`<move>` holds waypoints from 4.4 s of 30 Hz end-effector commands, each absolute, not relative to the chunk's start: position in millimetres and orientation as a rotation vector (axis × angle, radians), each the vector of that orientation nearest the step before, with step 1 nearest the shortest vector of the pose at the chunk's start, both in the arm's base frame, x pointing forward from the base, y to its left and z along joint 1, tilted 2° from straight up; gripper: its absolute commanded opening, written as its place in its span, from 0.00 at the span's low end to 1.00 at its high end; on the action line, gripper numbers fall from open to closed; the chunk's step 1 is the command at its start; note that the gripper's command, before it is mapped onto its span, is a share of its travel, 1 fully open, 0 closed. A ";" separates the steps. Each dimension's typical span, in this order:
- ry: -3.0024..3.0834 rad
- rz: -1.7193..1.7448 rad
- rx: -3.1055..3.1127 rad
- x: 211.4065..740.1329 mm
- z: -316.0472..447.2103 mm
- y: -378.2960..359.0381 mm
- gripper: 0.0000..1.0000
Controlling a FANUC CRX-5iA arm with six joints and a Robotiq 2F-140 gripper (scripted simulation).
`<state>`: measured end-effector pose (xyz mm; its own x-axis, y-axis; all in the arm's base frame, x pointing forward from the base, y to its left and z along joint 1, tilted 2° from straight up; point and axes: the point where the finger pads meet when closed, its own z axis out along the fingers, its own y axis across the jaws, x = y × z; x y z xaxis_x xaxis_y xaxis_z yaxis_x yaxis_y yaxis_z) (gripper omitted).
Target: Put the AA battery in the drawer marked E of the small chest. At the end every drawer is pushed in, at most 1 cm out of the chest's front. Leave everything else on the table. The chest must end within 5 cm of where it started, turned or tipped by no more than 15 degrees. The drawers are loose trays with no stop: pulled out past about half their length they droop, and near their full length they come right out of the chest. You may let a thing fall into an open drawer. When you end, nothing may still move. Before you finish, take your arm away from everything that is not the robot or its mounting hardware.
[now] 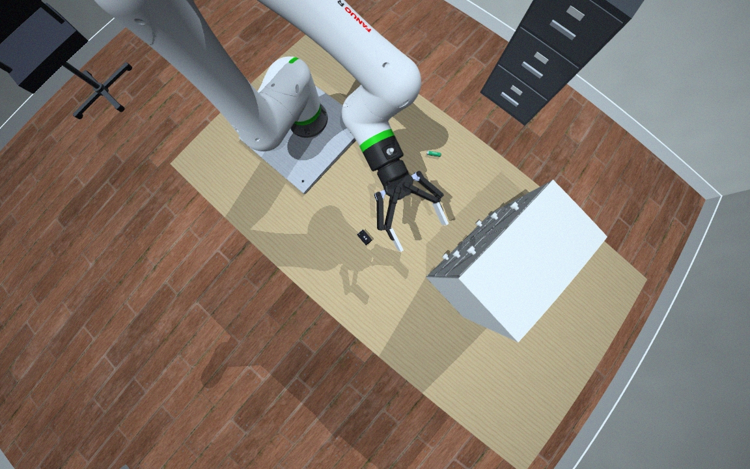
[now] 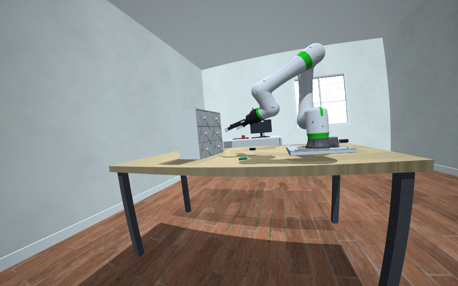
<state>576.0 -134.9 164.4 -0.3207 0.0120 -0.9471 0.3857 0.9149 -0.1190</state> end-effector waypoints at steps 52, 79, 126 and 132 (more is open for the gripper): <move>3.131 -0.042 0.283 478.5 239.9 -49.2 1.00; 3.131 -0.042 0.283 479.9 239.8 -46.6 1.00; 3.068 -0.050 0.276 563.4 231.2 101.7 1.00; 2.996 -0.059 0.268 569.4 225.2 100.5 1.00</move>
<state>567.8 100.8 226.6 -0.9778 0.1745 -0.1157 0.1788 0.9835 -0.0279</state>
